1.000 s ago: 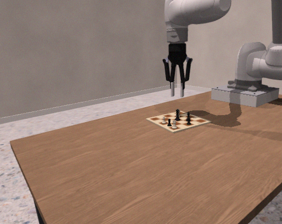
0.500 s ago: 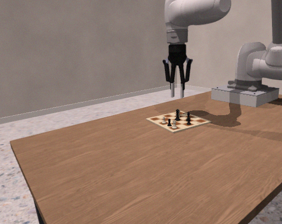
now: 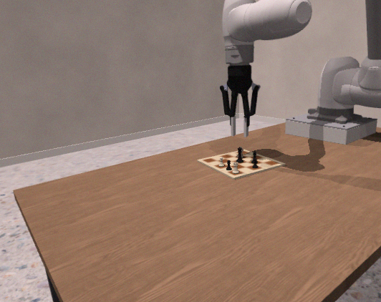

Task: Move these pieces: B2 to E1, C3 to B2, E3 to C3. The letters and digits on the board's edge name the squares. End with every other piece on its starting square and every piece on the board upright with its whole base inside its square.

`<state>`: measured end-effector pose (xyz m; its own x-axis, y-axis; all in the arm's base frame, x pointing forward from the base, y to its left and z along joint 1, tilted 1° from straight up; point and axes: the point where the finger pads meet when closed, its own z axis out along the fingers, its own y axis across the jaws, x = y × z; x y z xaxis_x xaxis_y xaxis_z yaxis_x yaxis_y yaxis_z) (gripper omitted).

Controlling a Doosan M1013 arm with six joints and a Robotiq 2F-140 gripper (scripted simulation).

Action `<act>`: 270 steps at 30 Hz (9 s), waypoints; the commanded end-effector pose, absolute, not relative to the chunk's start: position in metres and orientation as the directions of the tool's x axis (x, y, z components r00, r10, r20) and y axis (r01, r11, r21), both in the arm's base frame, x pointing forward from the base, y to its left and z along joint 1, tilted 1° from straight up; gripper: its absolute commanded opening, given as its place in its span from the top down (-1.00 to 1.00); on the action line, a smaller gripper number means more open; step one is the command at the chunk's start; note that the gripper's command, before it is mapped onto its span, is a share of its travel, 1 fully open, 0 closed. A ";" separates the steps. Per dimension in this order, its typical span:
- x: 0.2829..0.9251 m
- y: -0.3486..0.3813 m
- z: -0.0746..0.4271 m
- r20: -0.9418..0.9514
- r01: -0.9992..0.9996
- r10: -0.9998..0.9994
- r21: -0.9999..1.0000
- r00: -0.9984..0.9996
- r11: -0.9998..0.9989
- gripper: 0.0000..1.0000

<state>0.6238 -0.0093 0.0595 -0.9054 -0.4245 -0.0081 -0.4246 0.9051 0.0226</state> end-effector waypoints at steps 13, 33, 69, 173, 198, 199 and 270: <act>0.624 -0.009 0.038 -0.008 -0.425 -0.425 0.023 -0.905 0.905 0.50; 0.624 -0.009 0.028 -0.008 -0.425 -0.425 0.023 -0.905 0.905 0.50; 0.624 -0.009 0.028 -0.008 -0.425 -0.425 0.023 -0.905 0.905 0.50; 0.624 -0.008 -0.012 -0.008 -0.425 -0.425 0.023 -0.905 0.905 1.00; 0.624 -0.010 0.088 -0.008 -0.425 -0.425 0.023 -0.905 0.905 1.00; 0.624 -0.010 0.088 -0.008 -0.425 -0.425 0.023 -0.905 0.905 1.00; 0.656 -0.051 -0.008 -0.013 -0.601 -0.601 0.021 -0.799 0.799 1.00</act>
